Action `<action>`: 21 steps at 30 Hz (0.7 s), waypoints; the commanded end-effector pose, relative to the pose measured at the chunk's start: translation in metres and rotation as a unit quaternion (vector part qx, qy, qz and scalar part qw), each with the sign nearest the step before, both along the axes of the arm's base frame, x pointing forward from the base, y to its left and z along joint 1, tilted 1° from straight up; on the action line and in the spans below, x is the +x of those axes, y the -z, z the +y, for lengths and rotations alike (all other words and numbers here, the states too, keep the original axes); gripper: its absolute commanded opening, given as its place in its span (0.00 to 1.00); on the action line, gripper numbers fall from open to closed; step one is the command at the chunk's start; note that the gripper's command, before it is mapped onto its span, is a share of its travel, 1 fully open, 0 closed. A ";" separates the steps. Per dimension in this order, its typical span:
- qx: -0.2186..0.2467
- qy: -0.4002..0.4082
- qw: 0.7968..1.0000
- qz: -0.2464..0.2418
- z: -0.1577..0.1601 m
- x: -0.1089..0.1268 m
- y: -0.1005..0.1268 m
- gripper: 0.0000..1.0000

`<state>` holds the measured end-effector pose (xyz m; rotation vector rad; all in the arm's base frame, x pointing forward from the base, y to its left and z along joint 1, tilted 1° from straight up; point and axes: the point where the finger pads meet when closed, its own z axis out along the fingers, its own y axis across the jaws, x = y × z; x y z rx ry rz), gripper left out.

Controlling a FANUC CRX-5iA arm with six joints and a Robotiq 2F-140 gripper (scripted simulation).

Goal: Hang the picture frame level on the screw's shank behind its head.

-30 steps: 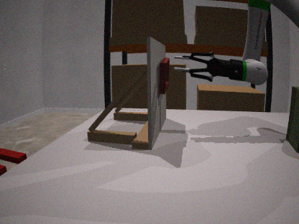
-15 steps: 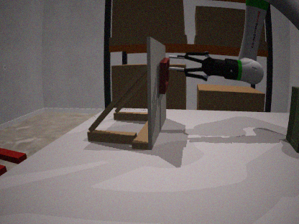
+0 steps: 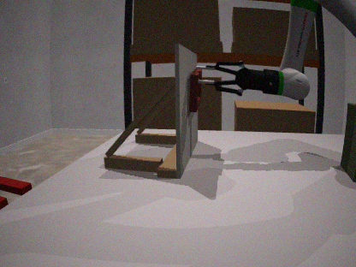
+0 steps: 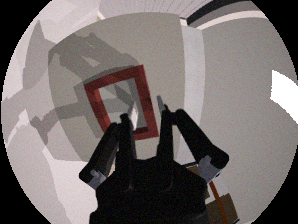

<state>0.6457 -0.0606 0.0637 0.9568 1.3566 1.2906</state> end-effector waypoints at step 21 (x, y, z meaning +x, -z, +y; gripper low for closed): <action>0.000 0.000 1.000 0.000 0.001 0.005 0.000 0.29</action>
